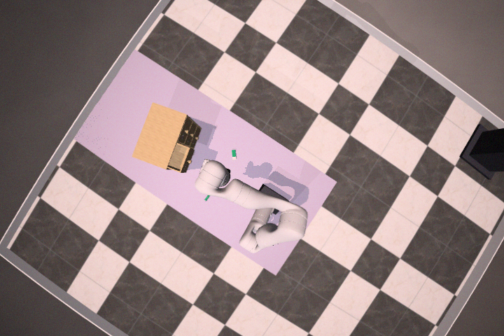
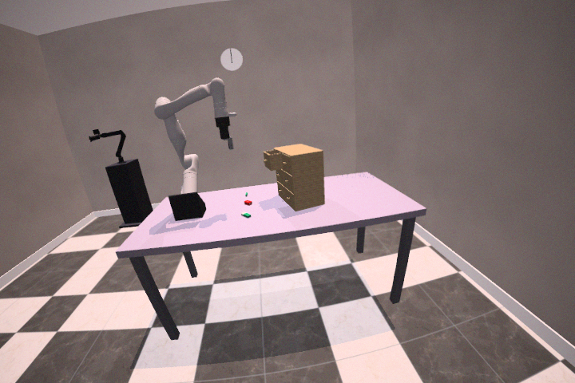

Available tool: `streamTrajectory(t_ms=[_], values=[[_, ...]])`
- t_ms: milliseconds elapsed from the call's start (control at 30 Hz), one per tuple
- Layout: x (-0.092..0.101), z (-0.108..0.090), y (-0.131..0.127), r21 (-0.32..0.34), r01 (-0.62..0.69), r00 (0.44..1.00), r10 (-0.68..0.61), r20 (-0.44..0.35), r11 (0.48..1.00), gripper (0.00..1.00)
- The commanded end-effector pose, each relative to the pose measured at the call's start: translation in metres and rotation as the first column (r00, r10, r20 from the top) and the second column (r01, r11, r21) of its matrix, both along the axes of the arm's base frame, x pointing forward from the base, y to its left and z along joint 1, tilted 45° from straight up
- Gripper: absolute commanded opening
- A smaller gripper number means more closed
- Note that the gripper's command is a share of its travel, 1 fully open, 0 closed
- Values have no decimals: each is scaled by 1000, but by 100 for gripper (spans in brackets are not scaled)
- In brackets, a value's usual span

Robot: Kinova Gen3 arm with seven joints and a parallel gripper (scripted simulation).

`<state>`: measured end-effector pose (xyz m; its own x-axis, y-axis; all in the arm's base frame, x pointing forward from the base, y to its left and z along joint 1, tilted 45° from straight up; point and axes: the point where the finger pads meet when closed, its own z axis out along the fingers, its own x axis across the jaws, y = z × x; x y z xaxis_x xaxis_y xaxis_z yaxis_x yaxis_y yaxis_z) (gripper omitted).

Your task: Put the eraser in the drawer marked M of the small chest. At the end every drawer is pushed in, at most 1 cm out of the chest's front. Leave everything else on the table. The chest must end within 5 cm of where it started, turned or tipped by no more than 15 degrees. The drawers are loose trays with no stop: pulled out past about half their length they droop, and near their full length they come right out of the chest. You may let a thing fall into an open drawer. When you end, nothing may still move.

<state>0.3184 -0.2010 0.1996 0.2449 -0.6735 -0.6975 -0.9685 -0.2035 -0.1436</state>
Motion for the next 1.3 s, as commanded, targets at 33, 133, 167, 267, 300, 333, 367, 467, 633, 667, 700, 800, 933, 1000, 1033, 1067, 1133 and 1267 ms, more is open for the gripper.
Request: streamTrajectory(t_ms=[33,133,167,267,300,333,367,467,633,667,700,800,933,1000,1033,1067,1133,1267], values=[[0,1,0,0,-6,1000,6,-4,1000,67],[0,1,0,0,-6,1000,6,-4,1000,67],[0,1,0,0,-6,1000,6,-4,1000,67],[0,1,0,0,-6,1000,6,-4,1000,67],[0,1,0,0,-6,1000,6,-4,1000,67],[0,1,0,0,-6,1000,6,-4,1000,67],[0,1,0,0,-6,1000,6,-4,1000,67],[0,1,0,0,-6,1000,6,-4,1000,67],[0,1,0,0,-6,1000,6,-4,1000,67],[0,1,0,0,-6,1000,6,-4,1000,67],[0,1,1,0,-5,1000,5,-5,1000,67],[0,0,1,0,-2,1000,2,-8,1000,67],[0,-4,2,-1,7,1000,-7,-17,1000,67],[1,-7,4,-2,16,1000,-16,-27,1000,67],[1,-10,5,-2,22,999,-22,-33,1000,67],[1,-12,6,-3,29,999,-29,-40,1000,67],[1,-18,9,-5,46,997,-46,-56,999,67],[3,-35,16,-11,89,991,-90,-100,996,67]])
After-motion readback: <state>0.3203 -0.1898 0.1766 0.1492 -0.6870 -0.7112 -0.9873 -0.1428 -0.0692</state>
